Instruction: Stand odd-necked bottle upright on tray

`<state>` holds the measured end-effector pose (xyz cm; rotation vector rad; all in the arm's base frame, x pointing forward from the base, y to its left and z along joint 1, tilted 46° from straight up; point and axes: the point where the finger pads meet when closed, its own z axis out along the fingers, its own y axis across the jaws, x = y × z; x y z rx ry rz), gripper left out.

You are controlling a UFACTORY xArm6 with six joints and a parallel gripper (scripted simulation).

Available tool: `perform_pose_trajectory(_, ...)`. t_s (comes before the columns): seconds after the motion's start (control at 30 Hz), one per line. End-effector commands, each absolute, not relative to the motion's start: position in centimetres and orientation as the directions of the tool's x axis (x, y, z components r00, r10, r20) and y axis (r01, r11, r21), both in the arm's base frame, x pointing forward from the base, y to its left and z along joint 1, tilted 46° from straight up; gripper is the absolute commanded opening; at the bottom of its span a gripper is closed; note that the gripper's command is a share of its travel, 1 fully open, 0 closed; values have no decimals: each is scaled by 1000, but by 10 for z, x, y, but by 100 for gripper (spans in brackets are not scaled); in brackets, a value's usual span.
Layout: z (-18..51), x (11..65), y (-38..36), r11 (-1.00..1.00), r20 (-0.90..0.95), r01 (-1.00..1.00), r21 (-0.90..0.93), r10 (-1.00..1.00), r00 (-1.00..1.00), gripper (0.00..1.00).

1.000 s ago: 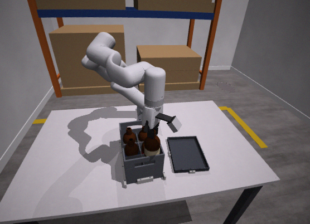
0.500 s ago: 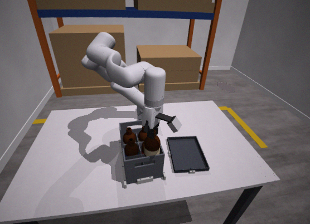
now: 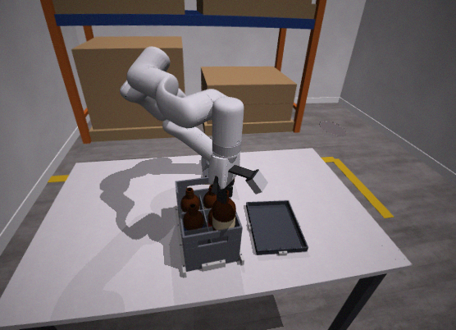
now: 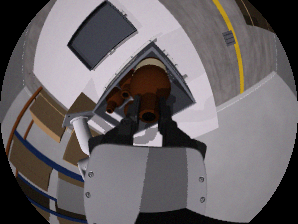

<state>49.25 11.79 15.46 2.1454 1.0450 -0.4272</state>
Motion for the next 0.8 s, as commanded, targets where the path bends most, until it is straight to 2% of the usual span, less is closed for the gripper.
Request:
perform_pose_trajectory(0.0,158,493,122,-427,-553,784,450,555,621,0)
perform_pose_trajectory(0.77,174,493,137,-427,-553,784,450,555,621,0)
